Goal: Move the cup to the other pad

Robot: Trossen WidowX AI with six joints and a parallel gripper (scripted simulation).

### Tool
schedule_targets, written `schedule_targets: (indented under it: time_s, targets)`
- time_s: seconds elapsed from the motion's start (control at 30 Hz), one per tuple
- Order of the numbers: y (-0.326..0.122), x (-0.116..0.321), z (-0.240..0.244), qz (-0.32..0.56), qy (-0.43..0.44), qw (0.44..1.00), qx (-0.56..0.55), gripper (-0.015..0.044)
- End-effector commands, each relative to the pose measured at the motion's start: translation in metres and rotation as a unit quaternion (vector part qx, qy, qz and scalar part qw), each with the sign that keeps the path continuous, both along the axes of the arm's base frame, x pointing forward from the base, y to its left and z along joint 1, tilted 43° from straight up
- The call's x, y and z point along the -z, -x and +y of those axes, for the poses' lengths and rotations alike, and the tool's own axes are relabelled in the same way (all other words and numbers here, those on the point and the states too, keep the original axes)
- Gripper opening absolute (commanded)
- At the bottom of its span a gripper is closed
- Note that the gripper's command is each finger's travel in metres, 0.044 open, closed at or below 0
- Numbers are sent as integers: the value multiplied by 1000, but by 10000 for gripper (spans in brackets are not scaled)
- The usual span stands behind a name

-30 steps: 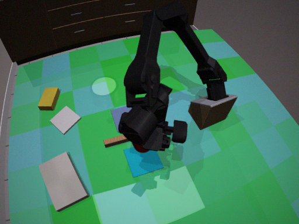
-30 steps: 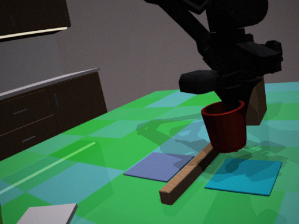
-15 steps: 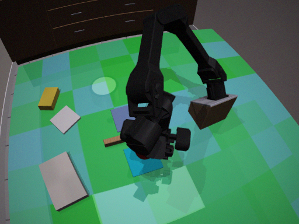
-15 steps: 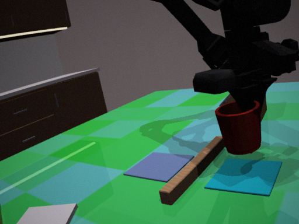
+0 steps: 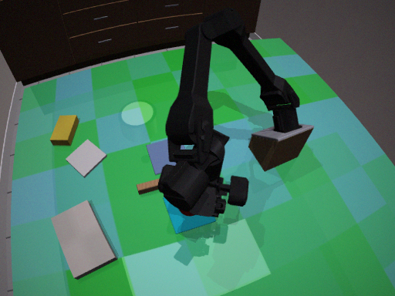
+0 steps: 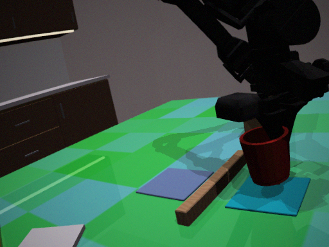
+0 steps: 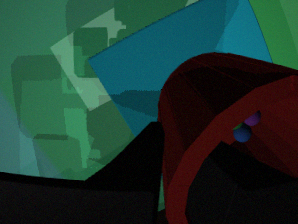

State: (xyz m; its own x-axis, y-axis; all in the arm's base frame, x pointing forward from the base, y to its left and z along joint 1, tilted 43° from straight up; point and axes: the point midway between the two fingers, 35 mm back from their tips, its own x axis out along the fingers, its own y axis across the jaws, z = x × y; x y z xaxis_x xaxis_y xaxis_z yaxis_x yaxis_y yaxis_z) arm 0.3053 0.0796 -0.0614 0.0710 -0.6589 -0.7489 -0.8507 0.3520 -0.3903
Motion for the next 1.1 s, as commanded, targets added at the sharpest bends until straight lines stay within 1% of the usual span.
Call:
schedule_targets:
  time_s: [0.0,0.3,0.8,0.97,1.07]
  targets:
    - [2,6,-7,4,5,1000,-1,0]
    - [2,17,-16,4,5,1000,-1,0]
    - [0,15,-14,1,1,1000,1,0]
    - [0,15,-14,1,1,1000,1,128]
    - [0,15,-14,1,1,1000,1,128]
